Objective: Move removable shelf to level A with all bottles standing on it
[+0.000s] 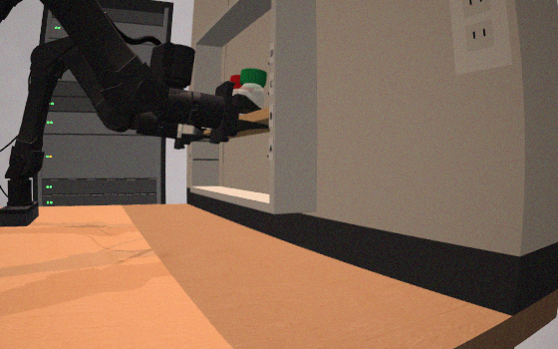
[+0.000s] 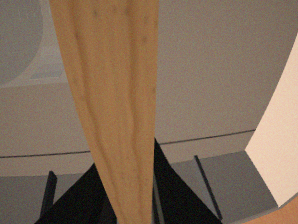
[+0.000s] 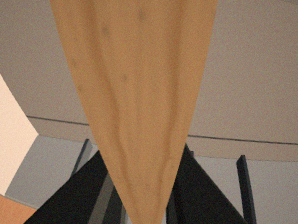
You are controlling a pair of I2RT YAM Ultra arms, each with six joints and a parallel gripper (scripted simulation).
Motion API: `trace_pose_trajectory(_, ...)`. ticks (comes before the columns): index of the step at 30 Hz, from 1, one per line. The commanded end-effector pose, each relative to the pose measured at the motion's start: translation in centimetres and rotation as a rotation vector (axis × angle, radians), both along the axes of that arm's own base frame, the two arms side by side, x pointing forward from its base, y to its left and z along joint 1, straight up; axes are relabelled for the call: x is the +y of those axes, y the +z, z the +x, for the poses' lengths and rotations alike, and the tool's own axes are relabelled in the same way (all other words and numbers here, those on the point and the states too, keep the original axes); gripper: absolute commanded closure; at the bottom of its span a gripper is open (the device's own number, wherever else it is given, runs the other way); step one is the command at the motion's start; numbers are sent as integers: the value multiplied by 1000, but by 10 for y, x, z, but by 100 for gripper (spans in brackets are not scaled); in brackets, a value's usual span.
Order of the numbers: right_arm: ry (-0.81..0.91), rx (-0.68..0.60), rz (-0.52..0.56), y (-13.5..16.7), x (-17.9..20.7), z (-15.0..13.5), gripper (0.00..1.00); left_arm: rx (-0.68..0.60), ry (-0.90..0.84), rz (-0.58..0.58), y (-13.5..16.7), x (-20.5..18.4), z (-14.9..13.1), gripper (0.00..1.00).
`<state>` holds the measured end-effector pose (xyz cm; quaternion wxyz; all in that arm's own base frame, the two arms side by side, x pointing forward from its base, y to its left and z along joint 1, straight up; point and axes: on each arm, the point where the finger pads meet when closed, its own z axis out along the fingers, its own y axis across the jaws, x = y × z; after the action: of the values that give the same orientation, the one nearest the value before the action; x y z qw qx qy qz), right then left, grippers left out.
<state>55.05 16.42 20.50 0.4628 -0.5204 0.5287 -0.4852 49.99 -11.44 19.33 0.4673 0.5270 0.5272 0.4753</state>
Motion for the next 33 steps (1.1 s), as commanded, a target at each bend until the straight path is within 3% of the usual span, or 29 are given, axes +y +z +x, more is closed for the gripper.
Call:
trace_pose_trajectory(1, 4, -101, 13, 53, -1, 3, 100, -112, -3, -7, 54, 1, 4, 100)
trace_pose_trajectory(33, 4, -101, 13, 67, -1, 3, 100, -112, -3, -7, 67, 1, 4, 100)
